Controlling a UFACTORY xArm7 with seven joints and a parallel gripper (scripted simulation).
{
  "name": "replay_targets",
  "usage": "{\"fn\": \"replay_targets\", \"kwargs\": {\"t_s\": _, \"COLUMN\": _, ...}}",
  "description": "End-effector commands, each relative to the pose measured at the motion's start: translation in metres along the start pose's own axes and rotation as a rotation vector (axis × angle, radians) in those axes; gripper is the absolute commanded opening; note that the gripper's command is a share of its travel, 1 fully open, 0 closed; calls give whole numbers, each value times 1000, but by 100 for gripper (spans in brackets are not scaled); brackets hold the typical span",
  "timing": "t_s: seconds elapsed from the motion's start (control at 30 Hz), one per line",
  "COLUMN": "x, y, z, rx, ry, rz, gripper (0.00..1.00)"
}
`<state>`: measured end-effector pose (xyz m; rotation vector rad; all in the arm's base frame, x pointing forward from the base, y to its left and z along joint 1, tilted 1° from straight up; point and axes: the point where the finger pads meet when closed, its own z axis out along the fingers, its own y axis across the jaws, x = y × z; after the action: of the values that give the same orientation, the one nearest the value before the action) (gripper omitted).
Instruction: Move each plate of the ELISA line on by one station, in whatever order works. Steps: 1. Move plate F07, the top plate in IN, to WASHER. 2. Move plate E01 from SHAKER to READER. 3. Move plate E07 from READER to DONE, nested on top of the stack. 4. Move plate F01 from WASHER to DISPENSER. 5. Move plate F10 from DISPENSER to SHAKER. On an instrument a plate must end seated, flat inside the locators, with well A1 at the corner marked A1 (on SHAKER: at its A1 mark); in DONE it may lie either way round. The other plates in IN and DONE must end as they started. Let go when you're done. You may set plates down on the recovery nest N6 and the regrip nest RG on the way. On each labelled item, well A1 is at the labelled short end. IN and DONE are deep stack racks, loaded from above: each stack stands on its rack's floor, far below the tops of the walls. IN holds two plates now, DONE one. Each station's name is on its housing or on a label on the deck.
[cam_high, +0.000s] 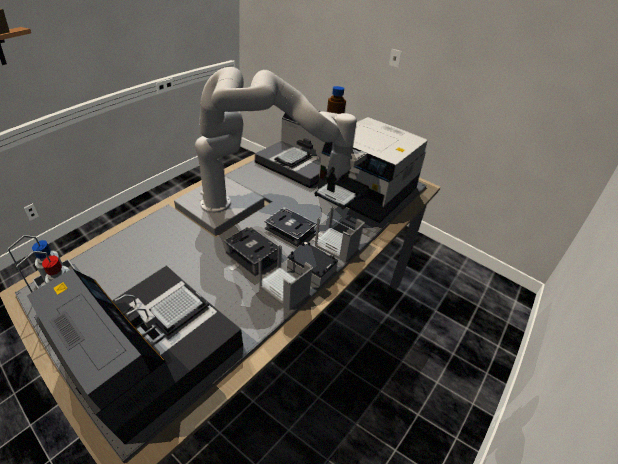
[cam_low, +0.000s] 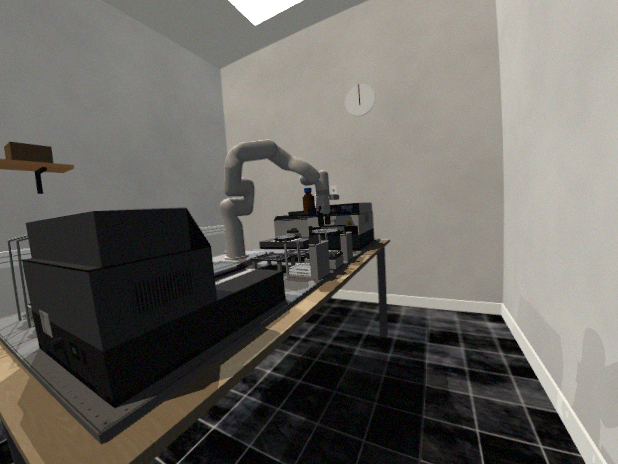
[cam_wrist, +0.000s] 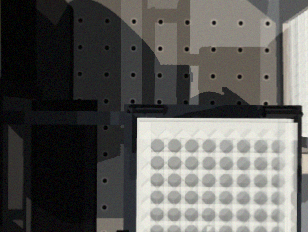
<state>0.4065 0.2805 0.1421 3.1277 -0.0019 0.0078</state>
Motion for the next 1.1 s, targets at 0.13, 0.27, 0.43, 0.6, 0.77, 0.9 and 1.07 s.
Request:
{"fn": "replay_targets", "kwargs": {"t_s": 0.13, "x": 1, "y": -1, "z": -12, "rx": 2, "ry": 3, "rz": 0, "gripper": 100}}
{"fn": "replay_targets", "kwargs": {"t_s": 0.27, "x": 1, "y": -1, "z": -17, "rx": 2, "ry": 3, "rz": 0, "gripper": 100}}
{"fn": "replay_targets", "kwargs": {"t_s": 0.43, "x": 1, "y": -1, "z": -22, "rx": 2, "ry": 3, "rz": 0, "gripper": 100}}
{"fn": "replay_targets", "kwargs": {"t_s": 0.6, "x": 1, "y": -1, "z": -28, "rx": 2, "ry": 3, "rz": 0, "gripper": 100}}
{"fn": "replay_targets", "kwargs": {"t_s": 0.77, "x": 1, "y": -1, "z": -34, "rx": 2, "ry": 3, "rz": 0, "gripper": 100}}
{"fn": "replay_targets", "kwargs": {"t_s": 0.9, "x": 1, "y": -1, "z": -40, "rx": 2, "ry": 3, "rz": 0, "gripper": 100}}
{"fn": "replay_targets", "kwargs": {"t_s": 1.07, "x": 1, "y": -1, "z": -44, "rx": 2, "ry": 3, "rz": 0, "gripper": 100}}
